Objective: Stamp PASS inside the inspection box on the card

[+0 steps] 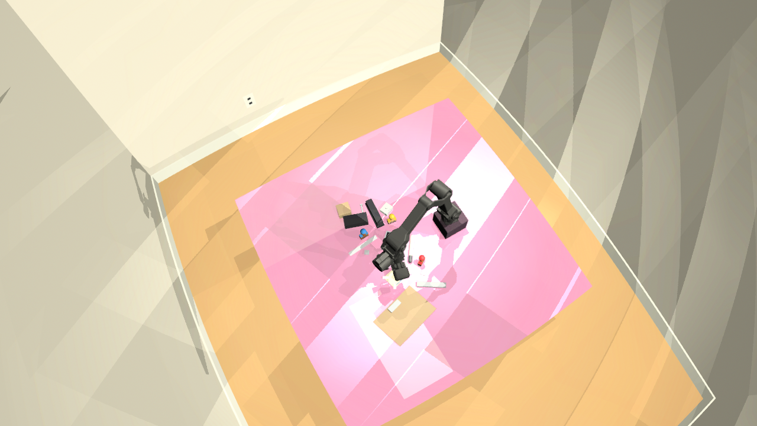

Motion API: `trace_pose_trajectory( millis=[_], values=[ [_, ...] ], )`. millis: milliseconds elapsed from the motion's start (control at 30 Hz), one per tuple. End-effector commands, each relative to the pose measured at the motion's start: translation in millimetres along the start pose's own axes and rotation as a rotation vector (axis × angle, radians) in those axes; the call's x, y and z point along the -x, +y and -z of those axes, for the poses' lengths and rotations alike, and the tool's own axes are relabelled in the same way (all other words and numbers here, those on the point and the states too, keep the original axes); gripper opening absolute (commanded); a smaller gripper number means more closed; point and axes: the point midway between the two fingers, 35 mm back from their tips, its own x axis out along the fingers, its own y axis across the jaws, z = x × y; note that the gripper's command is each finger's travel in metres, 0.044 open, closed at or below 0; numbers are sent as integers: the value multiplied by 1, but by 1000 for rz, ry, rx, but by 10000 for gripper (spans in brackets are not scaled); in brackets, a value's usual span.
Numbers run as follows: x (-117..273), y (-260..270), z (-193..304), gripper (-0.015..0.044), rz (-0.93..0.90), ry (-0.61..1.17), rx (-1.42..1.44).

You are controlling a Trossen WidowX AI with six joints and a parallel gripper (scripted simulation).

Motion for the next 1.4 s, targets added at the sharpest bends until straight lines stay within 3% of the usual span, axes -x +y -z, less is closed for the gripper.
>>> trace_pose_trajectory(
  millis=[0,1367],
  values=[
    [1,18,2,0,2,-2,-28],
    [-25,20,1,0,1,-5,-29]
  ],
)
